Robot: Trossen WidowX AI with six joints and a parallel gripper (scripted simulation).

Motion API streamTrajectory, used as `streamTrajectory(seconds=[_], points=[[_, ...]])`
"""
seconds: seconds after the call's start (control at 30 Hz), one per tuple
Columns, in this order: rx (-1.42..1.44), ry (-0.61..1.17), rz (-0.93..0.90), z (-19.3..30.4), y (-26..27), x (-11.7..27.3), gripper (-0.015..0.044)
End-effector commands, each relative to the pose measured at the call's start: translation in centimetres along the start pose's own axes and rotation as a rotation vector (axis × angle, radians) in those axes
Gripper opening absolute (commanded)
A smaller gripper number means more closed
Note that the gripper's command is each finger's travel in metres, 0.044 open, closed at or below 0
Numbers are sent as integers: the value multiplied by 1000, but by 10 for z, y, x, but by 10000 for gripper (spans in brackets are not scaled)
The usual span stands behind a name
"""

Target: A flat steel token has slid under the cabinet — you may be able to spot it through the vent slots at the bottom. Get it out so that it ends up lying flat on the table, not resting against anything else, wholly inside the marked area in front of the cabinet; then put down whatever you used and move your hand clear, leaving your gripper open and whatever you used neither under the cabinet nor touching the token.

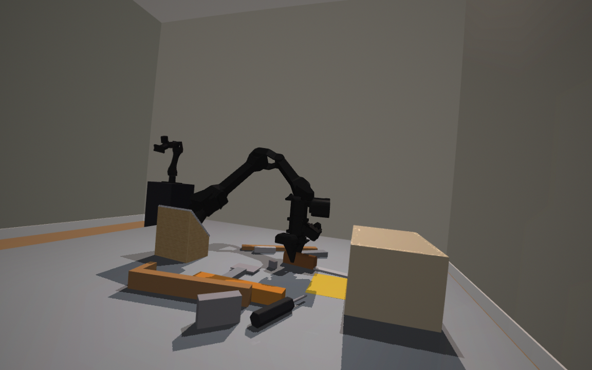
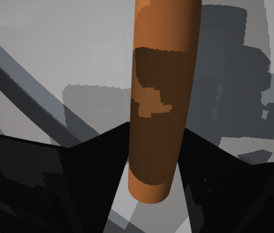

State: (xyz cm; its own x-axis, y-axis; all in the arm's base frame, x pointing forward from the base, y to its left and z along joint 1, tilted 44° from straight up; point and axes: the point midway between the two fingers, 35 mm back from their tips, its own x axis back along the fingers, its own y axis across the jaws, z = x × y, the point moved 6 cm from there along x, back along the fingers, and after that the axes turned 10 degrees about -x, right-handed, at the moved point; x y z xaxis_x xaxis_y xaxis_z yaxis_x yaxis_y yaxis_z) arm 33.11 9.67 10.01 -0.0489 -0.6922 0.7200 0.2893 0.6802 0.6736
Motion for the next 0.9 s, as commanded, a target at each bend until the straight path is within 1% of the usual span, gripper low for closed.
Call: streamTrajectory(seconds=[0.0, 0.87], points=[[-8, 4, 2, 6, -2, -1, 0], [-10, 5, 2, 36, -4, -1, 0]])
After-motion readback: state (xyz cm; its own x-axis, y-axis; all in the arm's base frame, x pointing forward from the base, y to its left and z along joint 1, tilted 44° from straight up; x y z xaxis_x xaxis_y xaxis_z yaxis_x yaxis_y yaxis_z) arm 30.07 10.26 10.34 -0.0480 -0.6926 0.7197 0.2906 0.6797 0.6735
